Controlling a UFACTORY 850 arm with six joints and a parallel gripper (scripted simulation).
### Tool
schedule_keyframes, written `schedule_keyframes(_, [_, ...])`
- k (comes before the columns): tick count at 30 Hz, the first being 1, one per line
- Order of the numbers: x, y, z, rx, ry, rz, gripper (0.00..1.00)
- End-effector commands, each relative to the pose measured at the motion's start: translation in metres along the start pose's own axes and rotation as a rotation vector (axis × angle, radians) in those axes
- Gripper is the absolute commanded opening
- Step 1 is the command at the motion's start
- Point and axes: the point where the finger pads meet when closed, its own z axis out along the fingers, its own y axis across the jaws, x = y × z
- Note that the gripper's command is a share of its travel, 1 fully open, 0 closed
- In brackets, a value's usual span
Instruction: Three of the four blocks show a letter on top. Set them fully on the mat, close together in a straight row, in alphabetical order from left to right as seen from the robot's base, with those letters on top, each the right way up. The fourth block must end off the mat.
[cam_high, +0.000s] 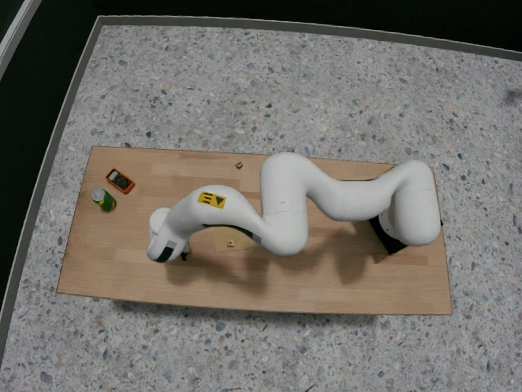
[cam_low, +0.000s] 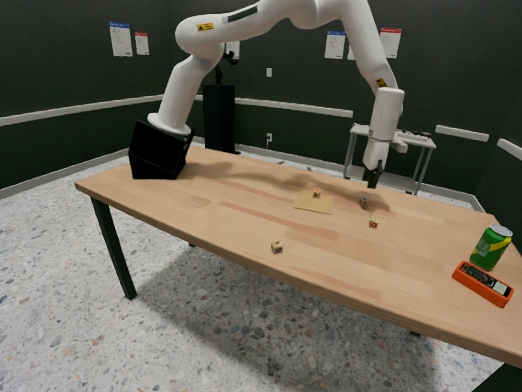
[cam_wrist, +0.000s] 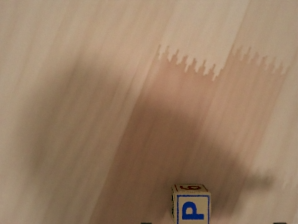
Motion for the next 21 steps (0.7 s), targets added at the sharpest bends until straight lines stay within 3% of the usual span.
schedule_keyframes(1, [0.001,0.0,-0.001,-0.001,0.002,0.0,0.64])
schedule_keyframes(21, [0.001,0.0,0.014,-0.001,0.002,0.0,0.64])
